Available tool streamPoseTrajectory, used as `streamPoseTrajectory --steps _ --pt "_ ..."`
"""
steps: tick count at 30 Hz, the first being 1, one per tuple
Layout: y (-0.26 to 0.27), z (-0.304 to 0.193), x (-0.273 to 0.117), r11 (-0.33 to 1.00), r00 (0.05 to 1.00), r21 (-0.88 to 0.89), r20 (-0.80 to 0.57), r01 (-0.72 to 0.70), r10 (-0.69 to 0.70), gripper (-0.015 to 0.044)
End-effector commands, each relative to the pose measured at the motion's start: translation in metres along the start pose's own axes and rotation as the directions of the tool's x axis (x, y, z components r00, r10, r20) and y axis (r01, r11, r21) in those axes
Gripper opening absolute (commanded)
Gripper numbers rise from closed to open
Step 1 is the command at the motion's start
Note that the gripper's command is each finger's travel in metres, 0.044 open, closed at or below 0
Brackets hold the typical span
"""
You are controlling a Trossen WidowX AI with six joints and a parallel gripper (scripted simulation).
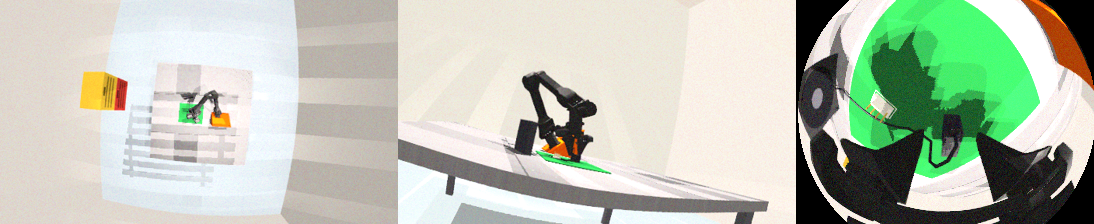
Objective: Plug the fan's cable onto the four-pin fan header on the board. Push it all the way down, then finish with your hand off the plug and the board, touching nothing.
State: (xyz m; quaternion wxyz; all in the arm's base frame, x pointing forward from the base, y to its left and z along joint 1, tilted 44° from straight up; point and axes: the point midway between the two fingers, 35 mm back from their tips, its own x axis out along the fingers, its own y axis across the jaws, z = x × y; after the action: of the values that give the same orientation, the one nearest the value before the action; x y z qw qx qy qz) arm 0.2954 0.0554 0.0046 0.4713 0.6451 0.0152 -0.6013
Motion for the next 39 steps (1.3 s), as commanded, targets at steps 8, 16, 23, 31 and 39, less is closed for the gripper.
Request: streamPoseTrajectory --steps 8,16,23,31,39 --pt "0.0 0.0 0.0 1.0 1.0 0.0 0.0 0.0 0.0 0.0072" --pt "0.0 -0.002 -0.004 1.0 1.0 0.0 0.0 0.0 0.0 0.0" --pt "0.0 -0.009 -0.025 1.0 1.0 -0.002 0.0 0.002 -0.002 0.0" --pt "-0.001 -0.015 -0.05 1.0 1.0 -0.005 0.002 0.002 -0.002 0.0" --pt "-0.001 -0.018 -0.075 1.0 1.0 -0.007 0.004 0.0 0.0 0.0"
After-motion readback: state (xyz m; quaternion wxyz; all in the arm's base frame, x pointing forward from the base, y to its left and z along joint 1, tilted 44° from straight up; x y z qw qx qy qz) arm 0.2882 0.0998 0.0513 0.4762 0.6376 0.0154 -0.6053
